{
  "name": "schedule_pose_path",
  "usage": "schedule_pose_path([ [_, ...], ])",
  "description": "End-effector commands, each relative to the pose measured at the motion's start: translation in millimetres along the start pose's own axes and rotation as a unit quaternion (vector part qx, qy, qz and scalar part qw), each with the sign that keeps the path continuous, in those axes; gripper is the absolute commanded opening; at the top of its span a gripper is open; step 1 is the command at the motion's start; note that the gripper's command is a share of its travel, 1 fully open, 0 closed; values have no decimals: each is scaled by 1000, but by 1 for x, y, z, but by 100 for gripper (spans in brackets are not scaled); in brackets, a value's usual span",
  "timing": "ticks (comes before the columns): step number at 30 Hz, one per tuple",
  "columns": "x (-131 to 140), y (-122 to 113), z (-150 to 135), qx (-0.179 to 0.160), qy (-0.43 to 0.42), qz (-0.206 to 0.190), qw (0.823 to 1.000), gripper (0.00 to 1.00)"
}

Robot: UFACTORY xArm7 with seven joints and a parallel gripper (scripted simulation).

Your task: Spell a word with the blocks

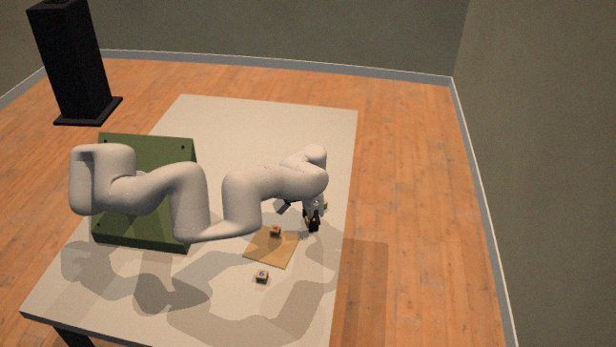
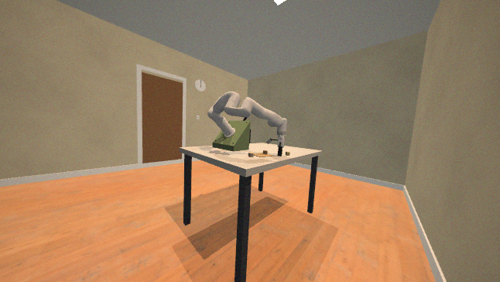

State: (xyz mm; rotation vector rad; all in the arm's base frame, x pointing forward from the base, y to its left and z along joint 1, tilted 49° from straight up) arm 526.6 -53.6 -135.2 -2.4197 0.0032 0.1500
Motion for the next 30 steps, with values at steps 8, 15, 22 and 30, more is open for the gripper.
schedule_pose_path([
  [8, 1, -3, 1, 1, 0, -2, 1000, 47],
  [15, 1, -3, 1, 1, 0, -2, 1000, 47],
  [22, 1, -3, 1, 1, 0, -2, 1000, 27],
  [30, 1, -3, 1, 1, 0, -2, 1000, 27],
])
Point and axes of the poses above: the point where the finger pads meet when closed, its own y axis out along the fingers, its own z axis across the jaws, x = y × z, the point moved 3 cm from there along -y, back along the fingers, and after that the axes turned 15 degrees about y, right-handed, at the moved point
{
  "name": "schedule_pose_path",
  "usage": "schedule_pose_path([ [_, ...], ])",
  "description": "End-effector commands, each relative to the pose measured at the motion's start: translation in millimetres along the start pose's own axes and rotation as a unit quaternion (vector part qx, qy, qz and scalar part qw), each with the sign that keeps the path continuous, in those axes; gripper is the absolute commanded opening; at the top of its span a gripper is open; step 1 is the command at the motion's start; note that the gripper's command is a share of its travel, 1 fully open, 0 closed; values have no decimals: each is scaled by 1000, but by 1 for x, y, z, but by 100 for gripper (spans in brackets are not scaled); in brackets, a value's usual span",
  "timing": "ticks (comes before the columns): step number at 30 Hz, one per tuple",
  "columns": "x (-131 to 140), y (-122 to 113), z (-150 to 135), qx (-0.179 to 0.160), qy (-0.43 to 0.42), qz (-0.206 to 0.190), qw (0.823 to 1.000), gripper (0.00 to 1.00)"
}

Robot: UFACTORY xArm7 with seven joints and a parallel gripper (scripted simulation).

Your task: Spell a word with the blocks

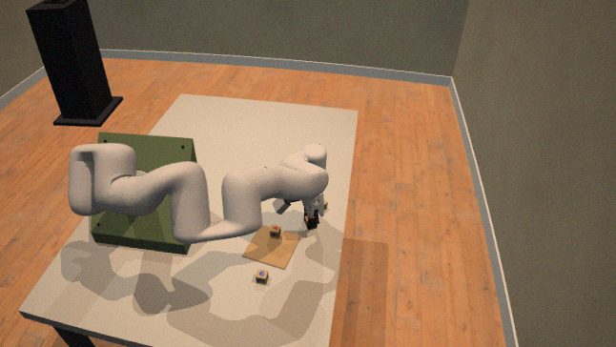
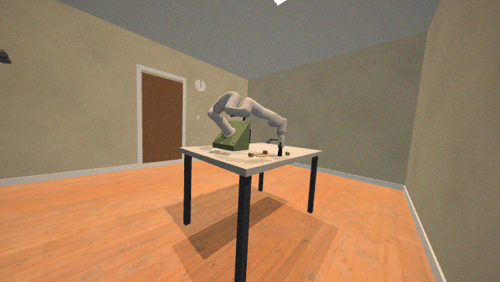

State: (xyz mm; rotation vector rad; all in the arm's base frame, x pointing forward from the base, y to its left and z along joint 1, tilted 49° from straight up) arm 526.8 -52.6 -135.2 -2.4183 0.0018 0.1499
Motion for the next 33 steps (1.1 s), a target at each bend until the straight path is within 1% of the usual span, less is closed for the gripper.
schedule_pose_path([
  [1, 1, -2, 0, 1, 0, -2, 1000, 27],
  [26, 1, -2, 0, 1, 0, -2, 1000, 27],
  [31, 1, -6, 0, 1, 0, -2, 1000, 27],
  [33, 1, -13, 0, 1, 0, -2, 1000, 27],
])
Point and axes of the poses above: the point where the finger pads meet when closed, its own y axis out along the fingers, its own z axis across the jaws, x = y × z, the point moved 3 cm from there along -y, back along the fingers, and after that the axes turned 15 degrees about y, right-handed, at the moved point
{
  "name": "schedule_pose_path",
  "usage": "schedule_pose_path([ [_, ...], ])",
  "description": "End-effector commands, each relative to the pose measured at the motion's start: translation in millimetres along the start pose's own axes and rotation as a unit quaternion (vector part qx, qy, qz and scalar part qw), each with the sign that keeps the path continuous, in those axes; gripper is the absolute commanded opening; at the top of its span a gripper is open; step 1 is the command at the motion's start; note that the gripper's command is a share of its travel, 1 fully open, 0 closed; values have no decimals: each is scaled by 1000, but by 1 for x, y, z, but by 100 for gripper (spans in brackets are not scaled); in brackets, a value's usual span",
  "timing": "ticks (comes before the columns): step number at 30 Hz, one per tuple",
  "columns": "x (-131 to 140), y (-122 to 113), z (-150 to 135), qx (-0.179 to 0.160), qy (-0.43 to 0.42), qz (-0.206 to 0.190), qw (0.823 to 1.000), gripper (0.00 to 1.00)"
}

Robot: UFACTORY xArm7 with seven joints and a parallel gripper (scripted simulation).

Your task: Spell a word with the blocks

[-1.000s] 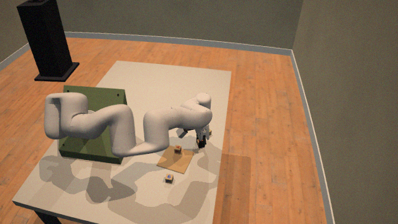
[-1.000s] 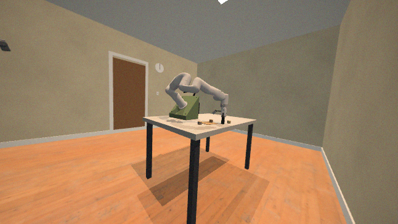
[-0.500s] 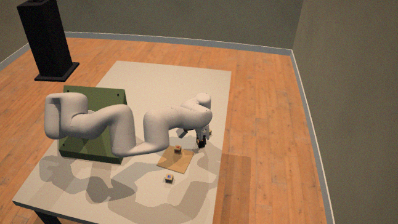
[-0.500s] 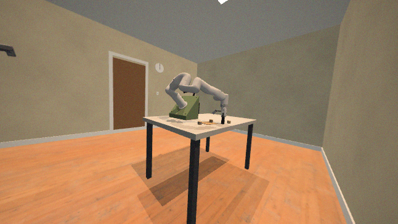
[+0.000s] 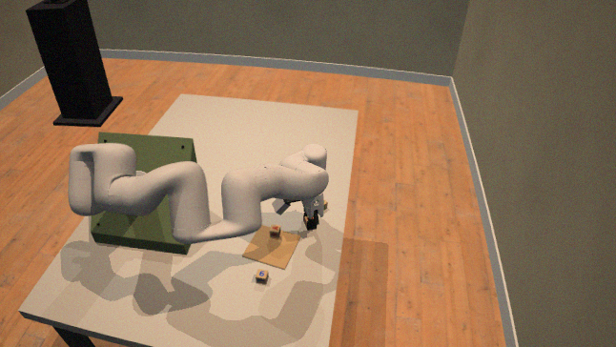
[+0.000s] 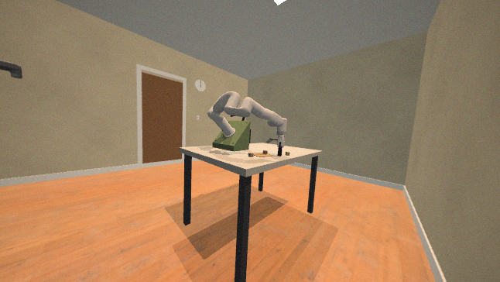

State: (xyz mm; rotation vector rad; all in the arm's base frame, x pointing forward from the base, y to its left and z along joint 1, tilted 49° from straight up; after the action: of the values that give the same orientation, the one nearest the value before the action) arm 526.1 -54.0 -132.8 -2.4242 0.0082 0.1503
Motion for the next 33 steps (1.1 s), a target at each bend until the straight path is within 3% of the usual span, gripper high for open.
schedule_pose_path([
  [1, 2, -17, 3, 3, -1, -4, 1000, 27],
  [13, 1, -95, 2, 3, -1, -4, 1000, 27],
  [27, 1, -102, 2, 3, -1, -4, 1000, 27],
  [33, -6, -102, -5, 5, -40, -4, 999, 27],
])
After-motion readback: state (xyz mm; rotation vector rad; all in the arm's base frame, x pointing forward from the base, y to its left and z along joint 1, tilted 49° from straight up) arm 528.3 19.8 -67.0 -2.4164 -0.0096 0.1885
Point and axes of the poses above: the point where the finger pads meet when closed, its own y axis out along the fingers, its own z axis across the jaws, x = y × z, the point moved 3 cm from there along -y, back along the fingers, and after that the axes turned 15 degrees about y, right-handed, at the moved point
